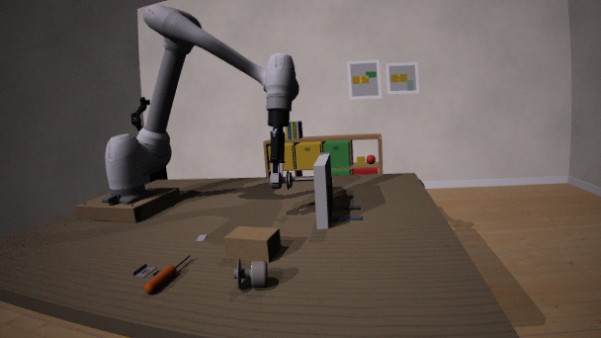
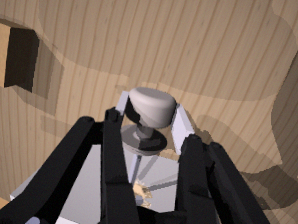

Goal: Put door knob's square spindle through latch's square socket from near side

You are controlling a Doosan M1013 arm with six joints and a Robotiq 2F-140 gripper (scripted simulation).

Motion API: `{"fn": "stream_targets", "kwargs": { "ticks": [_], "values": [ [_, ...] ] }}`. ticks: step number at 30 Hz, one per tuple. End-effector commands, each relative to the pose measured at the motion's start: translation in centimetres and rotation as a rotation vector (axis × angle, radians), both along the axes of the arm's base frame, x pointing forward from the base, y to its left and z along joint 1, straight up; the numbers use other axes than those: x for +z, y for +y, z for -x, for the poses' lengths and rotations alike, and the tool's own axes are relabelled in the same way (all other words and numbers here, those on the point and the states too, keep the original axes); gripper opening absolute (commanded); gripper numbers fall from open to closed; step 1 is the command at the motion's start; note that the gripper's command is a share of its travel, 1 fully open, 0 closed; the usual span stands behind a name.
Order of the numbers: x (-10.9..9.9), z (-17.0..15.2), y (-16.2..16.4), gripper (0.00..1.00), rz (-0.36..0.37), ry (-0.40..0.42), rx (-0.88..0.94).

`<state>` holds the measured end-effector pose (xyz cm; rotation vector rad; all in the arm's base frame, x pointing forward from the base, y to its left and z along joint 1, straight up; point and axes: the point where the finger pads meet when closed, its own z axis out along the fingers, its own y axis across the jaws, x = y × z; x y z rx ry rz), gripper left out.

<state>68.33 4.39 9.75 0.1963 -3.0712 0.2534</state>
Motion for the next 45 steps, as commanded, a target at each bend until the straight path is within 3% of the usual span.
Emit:
{"fn": "stream_targets", "kwargs": {
  "ticks": [1,45],
  "values": [
    [0.01,0.00,0.00,0.42,0.000,0.000,0.000],
    [0.01,-0.49,0.07,0.42,0.000,0.000,0.000]
  ]
}}
